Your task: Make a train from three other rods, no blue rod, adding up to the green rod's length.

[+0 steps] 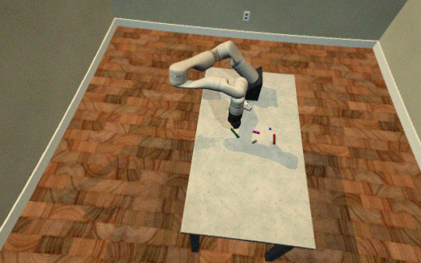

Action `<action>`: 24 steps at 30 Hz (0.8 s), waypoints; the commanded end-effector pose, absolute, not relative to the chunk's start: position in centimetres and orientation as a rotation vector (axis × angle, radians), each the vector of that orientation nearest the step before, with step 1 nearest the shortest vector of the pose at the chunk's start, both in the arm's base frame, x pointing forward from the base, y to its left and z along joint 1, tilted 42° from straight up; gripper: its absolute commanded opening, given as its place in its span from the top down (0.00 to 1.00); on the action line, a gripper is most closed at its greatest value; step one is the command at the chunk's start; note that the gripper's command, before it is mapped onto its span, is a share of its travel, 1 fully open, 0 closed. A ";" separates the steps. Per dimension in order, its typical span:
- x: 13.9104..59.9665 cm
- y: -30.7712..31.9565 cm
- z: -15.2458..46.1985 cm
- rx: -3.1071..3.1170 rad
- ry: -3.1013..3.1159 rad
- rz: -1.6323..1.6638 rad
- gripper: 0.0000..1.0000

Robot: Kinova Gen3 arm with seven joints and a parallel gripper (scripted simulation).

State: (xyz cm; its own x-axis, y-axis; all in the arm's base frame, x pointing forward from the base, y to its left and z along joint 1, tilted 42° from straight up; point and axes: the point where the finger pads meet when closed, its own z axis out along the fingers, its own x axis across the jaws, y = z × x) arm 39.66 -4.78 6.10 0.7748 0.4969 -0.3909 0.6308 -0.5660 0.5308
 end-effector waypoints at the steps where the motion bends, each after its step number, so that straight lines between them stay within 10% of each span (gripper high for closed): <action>1: 39.5 -3.2 5.0 2.301 0.814 -0.241 0.76; 24: 37.5 4.7 -2.1 2.417 0.189 -0.010 0.76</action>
State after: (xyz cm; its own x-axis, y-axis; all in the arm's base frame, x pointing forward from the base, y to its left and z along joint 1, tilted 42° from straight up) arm 38.09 3.36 -1.17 0.9905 0.1243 -0.0581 0.1318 -0.7455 0.6534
